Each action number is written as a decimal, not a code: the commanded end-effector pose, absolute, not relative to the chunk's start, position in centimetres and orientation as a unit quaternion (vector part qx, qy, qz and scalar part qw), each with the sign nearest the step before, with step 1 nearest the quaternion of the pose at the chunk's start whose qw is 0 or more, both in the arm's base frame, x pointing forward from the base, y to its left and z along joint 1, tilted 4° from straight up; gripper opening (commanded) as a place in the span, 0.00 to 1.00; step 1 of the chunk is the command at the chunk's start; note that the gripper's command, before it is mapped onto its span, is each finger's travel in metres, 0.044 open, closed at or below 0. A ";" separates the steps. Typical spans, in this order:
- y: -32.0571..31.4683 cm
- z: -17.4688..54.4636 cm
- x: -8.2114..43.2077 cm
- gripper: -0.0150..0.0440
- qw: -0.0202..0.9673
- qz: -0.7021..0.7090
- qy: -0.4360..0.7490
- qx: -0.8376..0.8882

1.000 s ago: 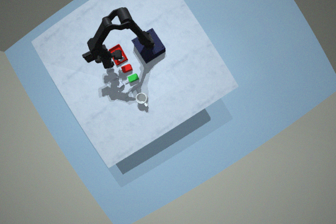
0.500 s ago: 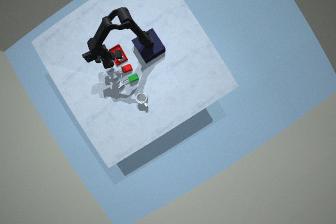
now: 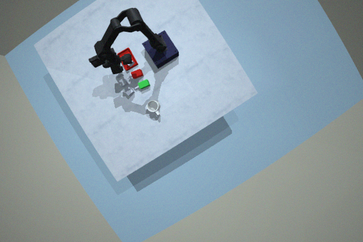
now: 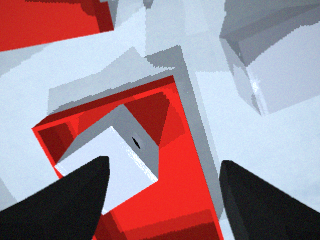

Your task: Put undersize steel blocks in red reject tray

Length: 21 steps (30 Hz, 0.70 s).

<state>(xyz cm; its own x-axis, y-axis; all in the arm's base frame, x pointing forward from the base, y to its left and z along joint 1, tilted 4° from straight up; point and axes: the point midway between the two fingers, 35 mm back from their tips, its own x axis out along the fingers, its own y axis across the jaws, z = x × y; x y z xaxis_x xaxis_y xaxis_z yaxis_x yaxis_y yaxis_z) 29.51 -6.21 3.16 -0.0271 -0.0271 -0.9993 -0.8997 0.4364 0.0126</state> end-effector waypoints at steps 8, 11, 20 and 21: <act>-5.1 5.1 28.4 1.00 0.650 0.242 0.675 -0.252; -4.4 6.4 27.5 1.00 0.678 0.147 0.702 -0.159; -2.4 9.9 24.4 1.00 0.684 -0.146 0.703 0.128; -2.2 10.3 24.0 1.00 0.677 -0.178 0.696 0.159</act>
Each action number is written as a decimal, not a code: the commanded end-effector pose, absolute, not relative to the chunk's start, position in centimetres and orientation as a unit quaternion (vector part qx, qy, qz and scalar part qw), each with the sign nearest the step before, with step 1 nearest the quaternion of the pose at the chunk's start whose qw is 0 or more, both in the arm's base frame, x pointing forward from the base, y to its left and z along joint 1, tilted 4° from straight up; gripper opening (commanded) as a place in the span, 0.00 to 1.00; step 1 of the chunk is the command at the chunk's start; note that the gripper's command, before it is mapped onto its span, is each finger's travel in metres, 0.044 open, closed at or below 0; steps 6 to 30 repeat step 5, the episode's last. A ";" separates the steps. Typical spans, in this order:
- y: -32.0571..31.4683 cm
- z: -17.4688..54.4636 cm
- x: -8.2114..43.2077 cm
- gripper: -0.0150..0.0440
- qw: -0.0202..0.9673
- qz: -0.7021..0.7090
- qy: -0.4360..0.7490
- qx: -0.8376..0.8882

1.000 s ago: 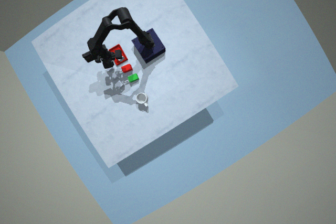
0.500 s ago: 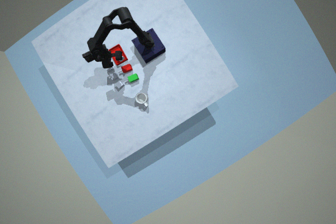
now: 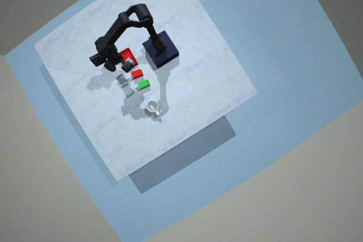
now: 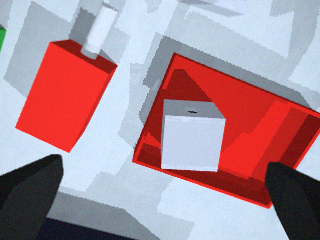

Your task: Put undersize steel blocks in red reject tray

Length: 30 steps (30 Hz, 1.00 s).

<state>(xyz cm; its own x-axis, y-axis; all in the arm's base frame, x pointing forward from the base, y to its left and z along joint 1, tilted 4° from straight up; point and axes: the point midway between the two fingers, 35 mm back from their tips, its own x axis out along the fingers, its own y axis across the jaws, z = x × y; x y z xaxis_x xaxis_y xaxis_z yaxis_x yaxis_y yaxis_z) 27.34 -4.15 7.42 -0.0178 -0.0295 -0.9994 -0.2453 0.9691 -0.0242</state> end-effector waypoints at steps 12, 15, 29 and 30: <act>-1.4 11.7 22.3 1.00 0.651 -0.262 0.670 0.241; -1.4 11.7 22.3 1.00 0.651 -0.262 0.670 0.241; -1.4 11.7 22.3 1.00 0.651 -0.262 0.670 0.241; -1.4 11.7 22.3 1.00 0.651 -0.262 0.670 0.241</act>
